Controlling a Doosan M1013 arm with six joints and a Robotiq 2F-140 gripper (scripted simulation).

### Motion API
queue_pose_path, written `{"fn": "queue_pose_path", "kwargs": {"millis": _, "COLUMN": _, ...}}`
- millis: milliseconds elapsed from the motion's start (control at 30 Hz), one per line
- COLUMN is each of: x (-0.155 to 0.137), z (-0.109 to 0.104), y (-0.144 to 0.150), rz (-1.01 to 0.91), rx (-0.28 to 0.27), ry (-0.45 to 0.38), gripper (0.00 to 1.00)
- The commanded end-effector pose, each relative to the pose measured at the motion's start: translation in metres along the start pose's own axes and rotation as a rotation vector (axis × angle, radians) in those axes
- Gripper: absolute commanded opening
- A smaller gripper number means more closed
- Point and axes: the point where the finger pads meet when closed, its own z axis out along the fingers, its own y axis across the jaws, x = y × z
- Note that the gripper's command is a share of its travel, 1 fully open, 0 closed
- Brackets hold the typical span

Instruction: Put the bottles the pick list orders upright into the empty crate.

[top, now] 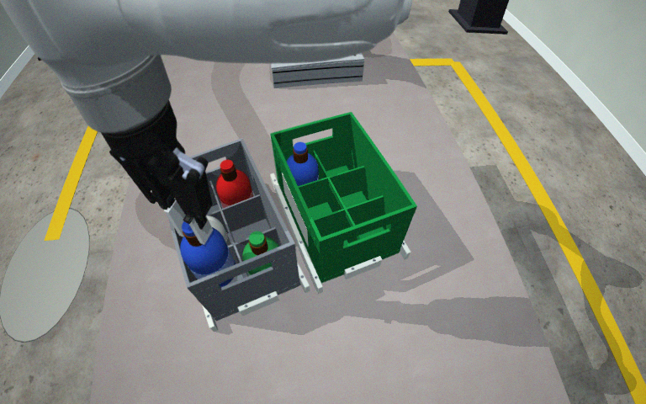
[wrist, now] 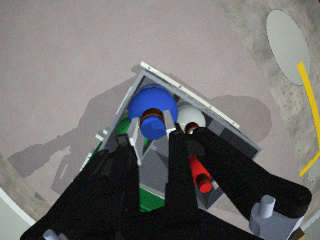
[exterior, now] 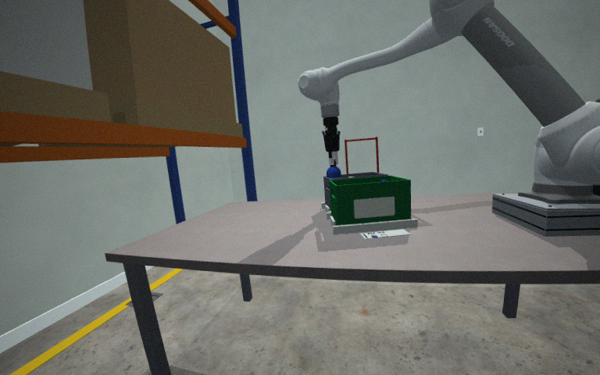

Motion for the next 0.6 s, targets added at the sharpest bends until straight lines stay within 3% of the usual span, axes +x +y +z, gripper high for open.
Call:
{"fn": "queue_pose_path", "kwargs": {"millis": 0, "x": 0.0, "z": -0.007, "y": 0.0, "rz": 0.0, "rx": 0.0, "ry": 0.0, "gripper": 0.0}}
{"fn": "queue_pose_path", "kwargs": {"millis": 567, "x": 0.0, "z": -0.032, "y": 0.0, "rz": 0.0, "rx": 0.0, "ry": 0.0, "gripper": 0.0}}
